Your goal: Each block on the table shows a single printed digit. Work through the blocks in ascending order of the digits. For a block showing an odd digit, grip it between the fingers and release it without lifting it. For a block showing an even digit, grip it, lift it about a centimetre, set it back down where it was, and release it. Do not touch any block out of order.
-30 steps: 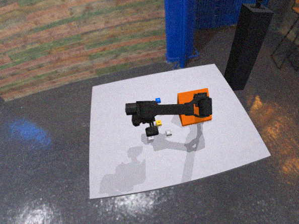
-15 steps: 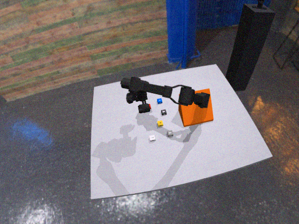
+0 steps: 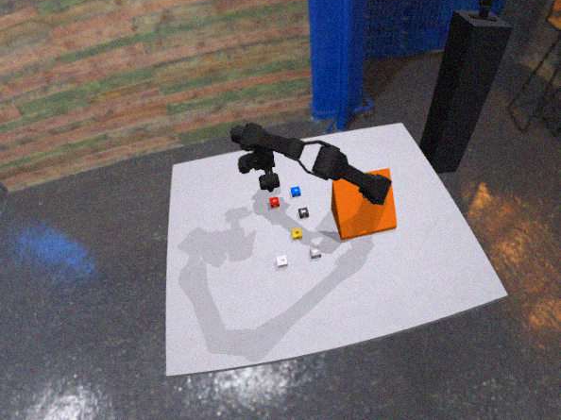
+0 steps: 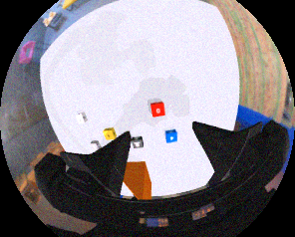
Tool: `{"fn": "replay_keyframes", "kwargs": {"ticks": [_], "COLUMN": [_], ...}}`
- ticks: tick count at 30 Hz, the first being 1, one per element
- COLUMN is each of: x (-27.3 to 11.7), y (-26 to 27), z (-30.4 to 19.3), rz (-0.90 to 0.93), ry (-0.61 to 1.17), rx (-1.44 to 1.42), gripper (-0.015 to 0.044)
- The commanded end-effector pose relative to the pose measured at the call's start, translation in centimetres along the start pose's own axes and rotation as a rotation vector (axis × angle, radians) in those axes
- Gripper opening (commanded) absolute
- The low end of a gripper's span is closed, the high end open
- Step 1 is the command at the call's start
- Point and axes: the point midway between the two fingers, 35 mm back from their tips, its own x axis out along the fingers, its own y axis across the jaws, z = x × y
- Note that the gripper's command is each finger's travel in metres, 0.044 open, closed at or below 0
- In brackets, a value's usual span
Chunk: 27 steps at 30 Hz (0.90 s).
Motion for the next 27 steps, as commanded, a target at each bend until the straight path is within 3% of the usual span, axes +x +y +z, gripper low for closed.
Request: {"fn": "replay_keyframes", "kwargs": {"ticks": [1, 13, 15, 19, 27], "x": [0.2, 0.2, 1.6, 8.0, 8.8], "y": [-0.1, -0.1, -0.2, 0.0, 0.0], "z": [-0.1, -0.1, 0.0, -0.1, -0.2], "rz": [0.001, 0.001, 0.0, 0.004, 0.004], "ry": [0.008, 0.008, 0.008, 0.007, 0.008], "rx": [-0.003, -0.003, -0.003, -0.004, -0.004], "gripper": [0.04, 0.04, 0.04, 0.04, 0.04]}}
